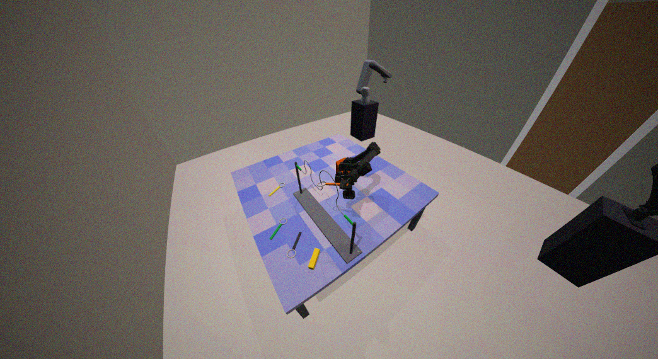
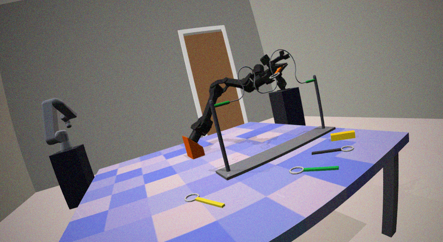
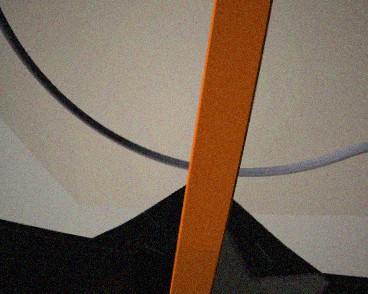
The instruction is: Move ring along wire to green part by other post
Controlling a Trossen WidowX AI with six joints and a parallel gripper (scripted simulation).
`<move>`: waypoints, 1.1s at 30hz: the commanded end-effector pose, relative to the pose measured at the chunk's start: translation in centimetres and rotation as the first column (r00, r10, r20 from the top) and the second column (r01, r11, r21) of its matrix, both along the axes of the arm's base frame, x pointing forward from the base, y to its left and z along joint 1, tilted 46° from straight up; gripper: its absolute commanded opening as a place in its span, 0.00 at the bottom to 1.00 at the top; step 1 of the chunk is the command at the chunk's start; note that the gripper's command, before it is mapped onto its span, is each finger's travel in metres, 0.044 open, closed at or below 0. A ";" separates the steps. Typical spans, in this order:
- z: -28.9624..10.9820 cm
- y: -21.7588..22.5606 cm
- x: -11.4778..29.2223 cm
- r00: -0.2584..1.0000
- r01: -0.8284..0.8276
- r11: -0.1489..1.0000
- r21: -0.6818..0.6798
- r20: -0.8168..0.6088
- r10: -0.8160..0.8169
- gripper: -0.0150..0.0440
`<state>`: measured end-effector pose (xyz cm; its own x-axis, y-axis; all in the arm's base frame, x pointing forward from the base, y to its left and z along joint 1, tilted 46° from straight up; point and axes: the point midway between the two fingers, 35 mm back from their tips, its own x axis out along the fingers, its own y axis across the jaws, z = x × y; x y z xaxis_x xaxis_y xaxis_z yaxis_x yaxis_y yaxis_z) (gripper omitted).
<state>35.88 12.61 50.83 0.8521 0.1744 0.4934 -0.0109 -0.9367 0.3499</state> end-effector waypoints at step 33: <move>-6.3 7.2 -0.6 0.998 0.015 0.834 -0.552 0.054 0.018 0.00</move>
